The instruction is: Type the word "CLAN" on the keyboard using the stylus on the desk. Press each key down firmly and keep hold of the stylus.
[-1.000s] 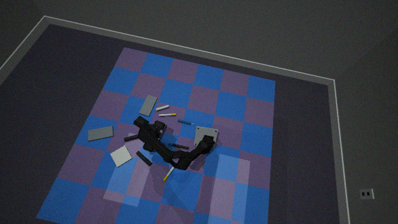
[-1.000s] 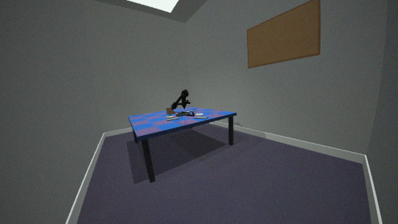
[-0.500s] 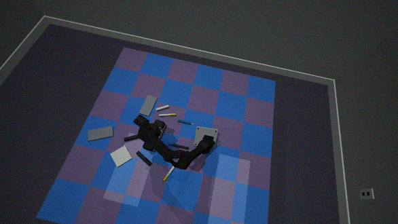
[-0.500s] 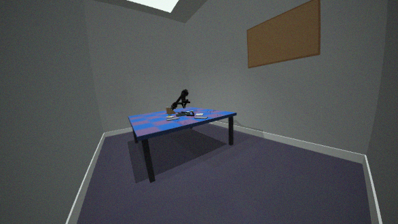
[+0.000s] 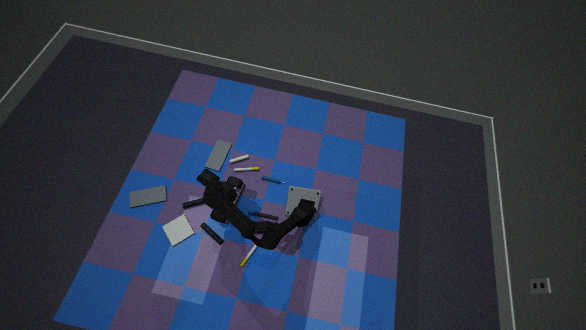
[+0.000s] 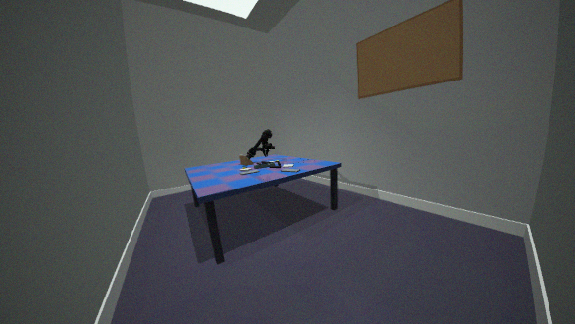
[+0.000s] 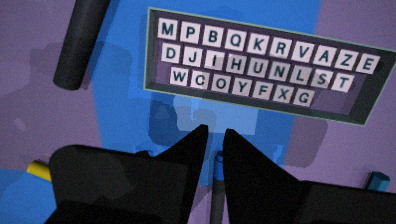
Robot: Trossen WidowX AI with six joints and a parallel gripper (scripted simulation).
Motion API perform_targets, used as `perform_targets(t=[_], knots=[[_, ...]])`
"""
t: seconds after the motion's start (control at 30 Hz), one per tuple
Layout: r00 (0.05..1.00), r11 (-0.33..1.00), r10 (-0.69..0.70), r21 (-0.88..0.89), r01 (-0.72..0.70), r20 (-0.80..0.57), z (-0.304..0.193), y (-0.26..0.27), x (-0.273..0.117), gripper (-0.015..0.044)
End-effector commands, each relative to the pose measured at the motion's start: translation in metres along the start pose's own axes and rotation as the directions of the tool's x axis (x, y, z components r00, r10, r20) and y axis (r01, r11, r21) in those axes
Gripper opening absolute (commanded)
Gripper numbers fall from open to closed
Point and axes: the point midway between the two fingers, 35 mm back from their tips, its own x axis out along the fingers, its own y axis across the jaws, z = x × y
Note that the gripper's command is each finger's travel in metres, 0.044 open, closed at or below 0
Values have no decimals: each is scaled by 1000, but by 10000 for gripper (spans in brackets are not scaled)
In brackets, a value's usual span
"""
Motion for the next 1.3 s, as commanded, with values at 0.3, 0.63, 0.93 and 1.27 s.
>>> perform_targets(t=[0.3,0.63,0.93,1.27], knots=[[925,994,-106,-60,91,-364,-73,-166,25,150],[860,995,-61,-99,13,-507,-114,-208,32,150],[860,995,-61,-99,12,-507,-114,-208,38,150],[860,995,-61,-99,12,-507,-113,-208,44,150]])
